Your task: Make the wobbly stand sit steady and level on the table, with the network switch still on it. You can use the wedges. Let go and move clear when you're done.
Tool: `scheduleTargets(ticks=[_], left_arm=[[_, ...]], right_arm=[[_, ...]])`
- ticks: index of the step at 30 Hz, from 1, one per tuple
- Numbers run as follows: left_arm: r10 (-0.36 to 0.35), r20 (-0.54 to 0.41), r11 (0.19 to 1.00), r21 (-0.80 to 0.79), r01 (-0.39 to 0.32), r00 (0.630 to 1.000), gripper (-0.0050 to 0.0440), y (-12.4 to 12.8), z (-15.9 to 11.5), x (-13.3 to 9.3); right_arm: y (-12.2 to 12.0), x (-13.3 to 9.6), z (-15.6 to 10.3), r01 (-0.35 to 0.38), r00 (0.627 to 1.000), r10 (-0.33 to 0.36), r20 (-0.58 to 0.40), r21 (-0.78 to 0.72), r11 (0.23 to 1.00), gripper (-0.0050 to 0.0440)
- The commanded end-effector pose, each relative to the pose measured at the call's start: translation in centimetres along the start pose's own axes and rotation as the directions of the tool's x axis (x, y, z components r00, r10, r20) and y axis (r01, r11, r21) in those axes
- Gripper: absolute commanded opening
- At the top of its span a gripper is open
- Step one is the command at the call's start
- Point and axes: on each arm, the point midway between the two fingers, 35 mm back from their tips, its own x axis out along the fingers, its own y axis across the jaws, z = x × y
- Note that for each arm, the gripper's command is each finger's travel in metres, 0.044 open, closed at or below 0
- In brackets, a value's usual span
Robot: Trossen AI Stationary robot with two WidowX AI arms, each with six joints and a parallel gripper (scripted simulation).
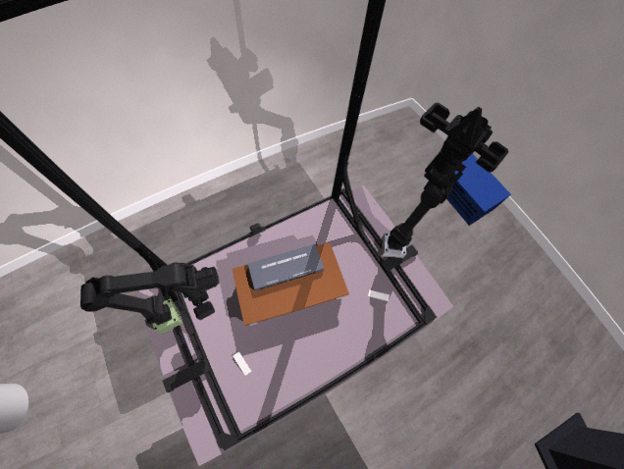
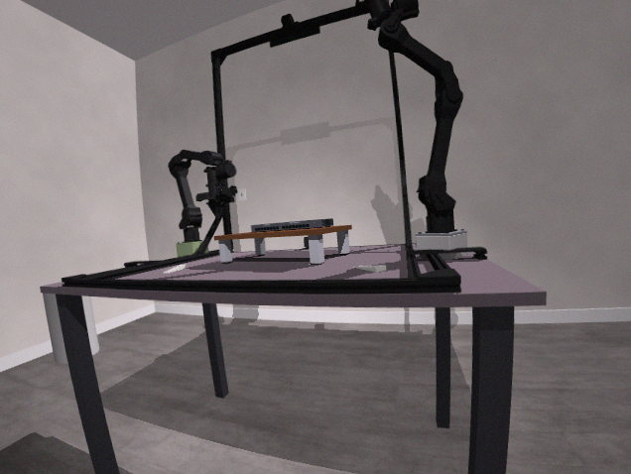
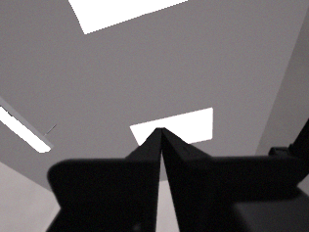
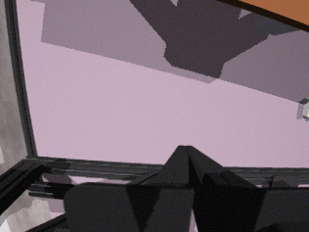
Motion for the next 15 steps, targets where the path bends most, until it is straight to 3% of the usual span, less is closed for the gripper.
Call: scheduleTargets(ticks=[1, 2, 8, 15], left_arm=[[0.009, 0.191, 0.999, -0.032, -0.003, 0.982, 0.0, 0.3, 6.8, 0.3], [0.011, 0.229, 0.999, -0.039, -0.002, 0.973, 0.0, 0.4, 8.1, 0.2], [0.011, 0.229, 0.999, -0.039, -0.002, 0.973, 0.0, 0.4, 8.1, 0.2], [0.043, 0.295, 0.912, -0.402, 0.083, 0.954, 0.0, -0.8, 11.0, -0.3]], right_arm=[[0.0, 0.0, 0.0, 0.0, 1.0, 0.0, 0.0, 0.0, 1.0, 0.0], [0.0, 0.0, 0.0, 0.0, 1.0, 0.0, 0.0, 0.0, 1.0, 0.0], [0.0, 0.0, 0.0, 0.0, 1.0, 0.0, 0.0, 0.0, 1.0, 0.0], [0.0, 0.0, 0.0, 0.0, 1.0, 0.0, 0.0, 0.0, 1.0, 0.0]])
